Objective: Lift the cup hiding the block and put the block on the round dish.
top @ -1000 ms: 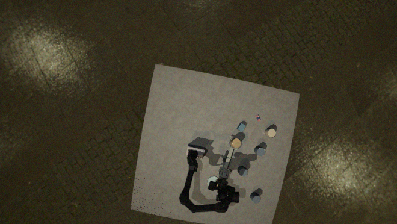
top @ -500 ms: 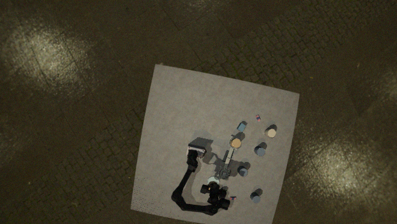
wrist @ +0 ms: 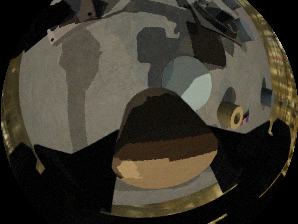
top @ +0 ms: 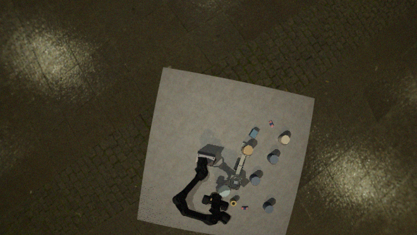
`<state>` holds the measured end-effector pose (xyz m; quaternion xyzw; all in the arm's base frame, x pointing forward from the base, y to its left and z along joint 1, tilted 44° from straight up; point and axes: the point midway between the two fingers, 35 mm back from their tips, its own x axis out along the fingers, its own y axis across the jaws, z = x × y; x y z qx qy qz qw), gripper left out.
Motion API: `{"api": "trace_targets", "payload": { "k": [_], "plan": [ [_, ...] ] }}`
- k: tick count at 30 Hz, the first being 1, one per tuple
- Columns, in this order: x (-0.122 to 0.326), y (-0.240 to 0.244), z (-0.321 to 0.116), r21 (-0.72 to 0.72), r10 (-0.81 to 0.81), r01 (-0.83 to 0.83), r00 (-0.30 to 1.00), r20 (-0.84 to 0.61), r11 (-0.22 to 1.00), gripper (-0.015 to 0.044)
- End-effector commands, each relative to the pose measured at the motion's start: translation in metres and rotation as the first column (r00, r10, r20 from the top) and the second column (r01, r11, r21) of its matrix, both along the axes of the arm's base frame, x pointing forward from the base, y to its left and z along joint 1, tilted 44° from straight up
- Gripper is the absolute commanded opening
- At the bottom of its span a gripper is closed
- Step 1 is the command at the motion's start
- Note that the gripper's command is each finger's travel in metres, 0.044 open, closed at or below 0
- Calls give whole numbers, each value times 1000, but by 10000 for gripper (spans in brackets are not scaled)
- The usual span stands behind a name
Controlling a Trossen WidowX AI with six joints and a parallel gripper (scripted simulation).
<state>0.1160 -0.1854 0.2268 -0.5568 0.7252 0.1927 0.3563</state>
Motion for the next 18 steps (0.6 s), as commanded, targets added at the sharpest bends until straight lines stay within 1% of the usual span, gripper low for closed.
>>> {"api": "trace_targets", "payload": {
  "k": [1, 4, 8, 18],
  "plan": [
    [-15, -2, 2, -16, -3, 3, 1000, 0, 1000, 0],
    [-25, -4, 3, -26, -11, 11, 1000, -4, 1000, 0],
    [-26, -7, 0, -27, -12, 11, 1000, -5, 1000, 0],
    [-31, -30, -23, -30, -11, 11, 1000, -5, 999, 0]
  ]
}}
